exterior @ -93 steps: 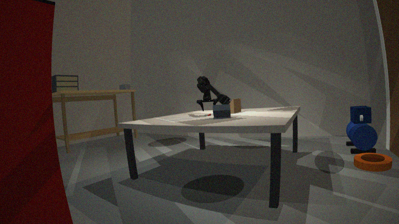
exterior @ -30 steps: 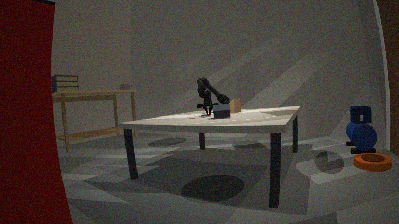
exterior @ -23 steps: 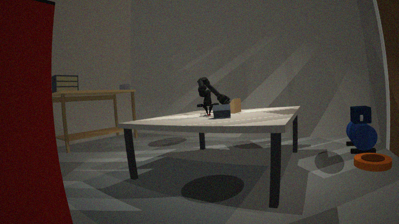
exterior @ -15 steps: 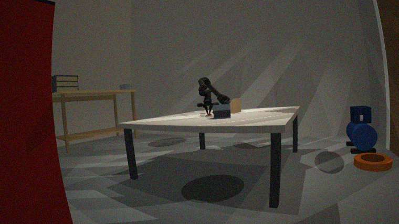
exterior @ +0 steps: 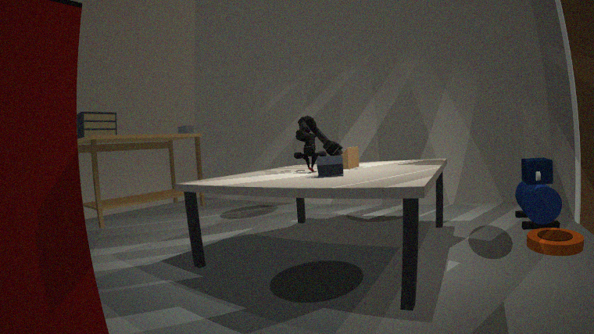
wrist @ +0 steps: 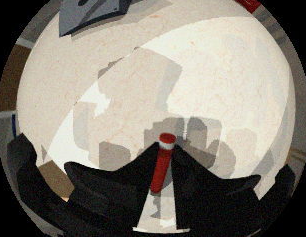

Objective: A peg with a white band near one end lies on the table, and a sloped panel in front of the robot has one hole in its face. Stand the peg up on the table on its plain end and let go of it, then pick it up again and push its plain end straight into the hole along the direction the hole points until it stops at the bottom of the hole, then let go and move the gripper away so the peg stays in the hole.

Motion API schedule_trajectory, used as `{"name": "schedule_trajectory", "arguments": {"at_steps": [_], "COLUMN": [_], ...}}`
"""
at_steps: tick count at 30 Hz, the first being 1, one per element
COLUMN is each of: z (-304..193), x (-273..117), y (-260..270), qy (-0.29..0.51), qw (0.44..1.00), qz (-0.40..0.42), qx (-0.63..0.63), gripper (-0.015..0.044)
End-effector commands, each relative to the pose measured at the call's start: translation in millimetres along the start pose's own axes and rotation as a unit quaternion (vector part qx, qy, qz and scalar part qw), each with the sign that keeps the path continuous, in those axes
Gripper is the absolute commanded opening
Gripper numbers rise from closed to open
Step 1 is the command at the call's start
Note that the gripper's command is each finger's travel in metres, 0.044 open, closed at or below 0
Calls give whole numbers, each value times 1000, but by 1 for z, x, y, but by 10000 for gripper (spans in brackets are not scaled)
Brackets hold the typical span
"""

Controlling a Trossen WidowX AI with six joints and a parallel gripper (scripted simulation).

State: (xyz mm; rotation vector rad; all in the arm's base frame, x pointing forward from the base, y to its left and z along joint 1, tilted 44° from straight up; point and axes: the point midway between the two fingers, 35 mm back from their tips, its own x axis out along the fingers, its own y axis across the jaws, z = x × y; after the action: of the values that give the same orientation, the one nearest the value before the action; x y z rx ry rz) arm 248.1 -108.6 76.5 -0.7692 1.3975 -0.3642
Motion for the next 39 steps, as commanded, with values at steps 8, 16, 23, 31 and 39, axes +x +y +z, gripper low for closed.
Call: {"name": "schedule_trajectory", "arguments": {"at_steps": [8,16,23,31,39], "z": [-4,-7,-10,-14,-18], "x": [-7,-11,-15,-19,-22], "y": [1,1,1,1,1], "qy": [-51,-85,-116,-150,-184], "qw": [999,996,993,989,983], "qz": [1,2,2,2,2], "qx": [-2,-2,-2,-2,-3], "gripper": [49,49,49,49,49]}}
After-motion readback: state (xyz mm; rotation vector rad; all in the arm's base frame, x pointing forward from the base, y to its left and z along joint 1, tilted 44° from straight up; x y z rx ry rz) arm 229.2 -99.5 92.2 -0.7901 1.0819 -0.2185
